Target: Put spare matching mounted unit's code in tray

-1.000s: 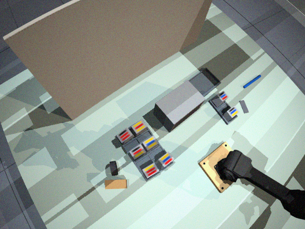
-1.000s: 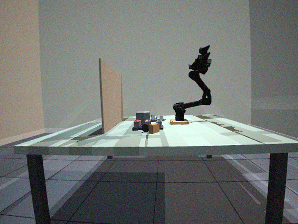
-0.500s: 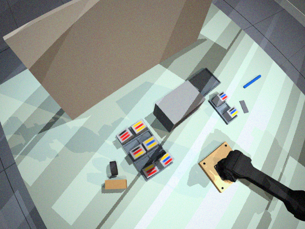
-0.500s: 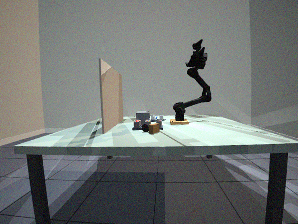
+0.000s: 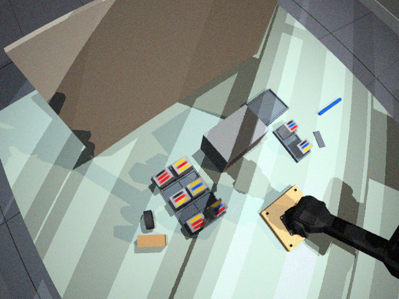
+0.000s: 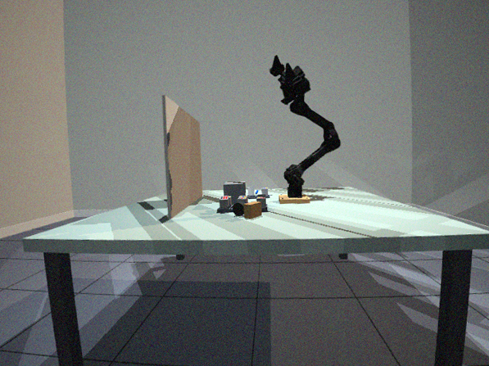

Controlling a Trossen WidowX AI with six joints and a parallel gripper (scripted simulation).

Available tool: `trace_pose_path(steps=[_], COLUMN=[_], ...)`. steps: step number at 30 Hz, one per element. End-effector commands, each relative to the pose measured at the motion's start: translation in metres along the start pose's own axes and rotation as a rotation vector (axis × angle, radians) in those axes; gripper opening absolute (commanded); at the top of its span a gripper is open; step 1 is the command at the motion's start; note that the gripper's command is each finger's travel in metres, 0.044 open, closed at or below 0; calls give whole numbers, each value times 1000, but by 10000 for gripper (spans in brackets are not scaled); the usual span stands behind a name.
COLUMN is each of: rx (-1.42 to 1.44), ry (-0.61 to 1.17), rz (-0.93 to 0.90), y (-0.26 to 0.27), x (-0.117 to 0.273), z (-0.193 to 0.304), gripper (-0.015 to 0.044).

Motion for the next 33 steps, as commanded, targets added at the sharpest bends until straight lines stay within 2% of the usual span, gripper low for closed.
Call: trace_pose_path(steps=[1,8,17,25,33], rx=[-77,-200,-393,-624,-836], ry=[138,383,885,1407,1979], rz=[26,59,106,103,70], y=[-7,-14,-12,9,38], x=[-13,-24,-8,43,123], z=[42,110,235,334,393], gripper=[440,440,440,440,440])
Point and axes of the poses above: the point midway between the two fingers, 35 mm back from their tips, its own x axis back along the fingers, its own y axis across the jaws, z = x × y, the point moved 4 cm from there along x, back along the fingers, and after that the axes turned 12 degrees about x, right-handed, at the moved point
